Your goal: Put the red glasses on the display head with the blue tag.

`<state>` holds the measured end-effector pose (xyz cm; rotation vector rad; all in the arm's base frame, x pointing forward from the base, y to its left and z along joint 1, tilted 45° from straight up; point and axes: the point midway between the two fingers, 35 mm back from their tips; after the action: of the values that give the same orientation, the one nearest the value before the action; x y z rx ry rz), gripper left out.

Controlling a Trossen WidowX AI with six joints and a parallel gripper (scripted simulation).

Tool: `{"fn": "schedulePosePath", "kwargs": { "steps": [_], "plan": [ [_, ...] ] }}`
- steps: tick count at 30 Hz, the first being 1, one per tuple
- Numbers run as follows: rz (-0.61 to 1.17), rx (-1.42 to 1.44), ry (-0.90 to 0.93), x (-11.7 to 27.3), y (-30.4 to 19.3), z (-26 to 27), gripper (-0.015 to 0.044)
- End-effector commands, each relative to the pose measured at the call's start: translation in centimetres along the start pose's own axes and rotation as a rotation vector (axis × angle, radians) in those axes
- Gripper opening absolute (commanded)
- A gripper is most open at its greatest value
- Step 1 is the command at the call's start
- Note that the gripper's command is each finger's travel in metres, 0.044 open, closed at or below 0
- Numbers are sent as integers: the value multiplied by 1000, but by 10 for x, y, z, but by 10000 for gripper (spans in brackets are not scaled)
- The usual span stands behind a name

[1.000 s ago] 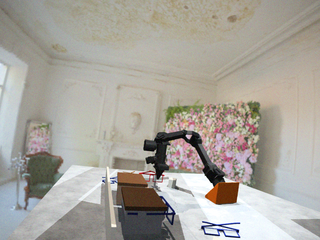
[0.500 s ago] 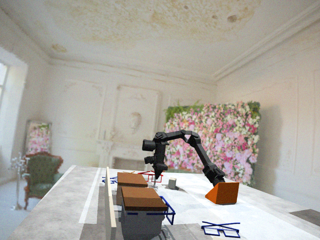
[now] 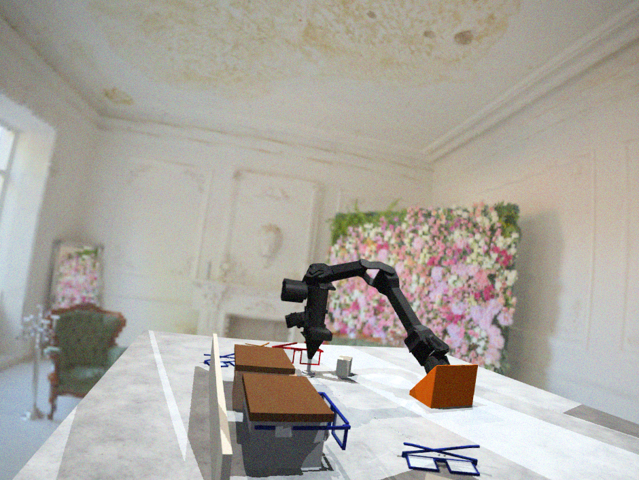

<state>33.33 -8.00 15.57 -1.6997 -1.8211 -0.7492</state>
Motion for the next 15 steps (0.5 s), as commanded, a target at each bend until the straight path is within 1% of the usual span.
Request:
{"fn": "schedulePosePath", "kwargs": {
  "steps": [1, 15],
  "plan": [
    [6, 4, -3, -2, 3, 2, 0],
    [6, 4, -2, -2, 10, 4, 0]
  ]
}}
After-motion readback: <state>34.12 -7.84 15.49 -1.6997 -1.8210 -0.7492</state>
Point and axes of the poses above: the point midway between the two fingers, 35 mm back from their tips, its own x axis back along the fingers, its own z axis across the jaws, y = z × x, and after that the axes turned 3 degrees about x, right-handed
